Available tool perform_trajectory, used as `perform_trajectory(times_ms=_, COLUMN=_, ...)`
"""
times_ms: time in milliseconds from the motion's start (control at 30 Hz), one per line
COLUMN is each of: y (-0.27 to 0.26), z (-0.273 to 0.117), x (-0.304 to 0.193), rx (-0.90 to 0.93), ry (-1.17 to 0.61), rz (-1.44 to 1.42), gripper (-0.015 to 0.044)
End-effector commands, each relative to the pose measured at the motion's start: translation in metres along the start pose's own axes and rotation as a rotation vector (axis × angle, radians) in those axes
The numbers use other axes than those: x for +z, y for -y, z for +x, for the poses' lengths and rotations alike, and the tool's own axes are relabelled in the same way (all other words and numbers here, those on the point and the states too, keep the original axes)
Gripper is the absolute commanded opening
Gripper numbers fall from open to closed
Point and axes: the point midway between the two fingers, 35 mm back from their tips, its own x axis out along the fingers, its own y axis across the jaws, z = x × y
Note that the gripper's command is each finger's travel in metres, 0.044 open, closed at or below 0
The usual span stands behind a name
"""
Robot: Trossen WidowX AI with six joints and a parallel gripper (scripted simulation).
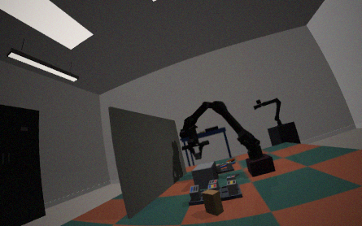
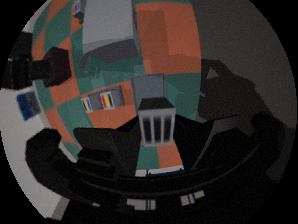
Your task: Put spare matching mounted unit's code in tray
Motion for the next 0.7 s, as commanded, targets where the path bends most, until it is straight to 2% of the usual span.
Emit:
perform_trajectory(times_ms=0, y=0.001, z=0.005, x=0.000, rx=-0.002, ry=0.001, rz=-0.004, gripper=0.0000)
perform_trajectory(times_ms=667, y=0.002, z=0.023, x=0.000, rx=-0.002, ry=0.001, rz=-0.004, gripper=0.0000)
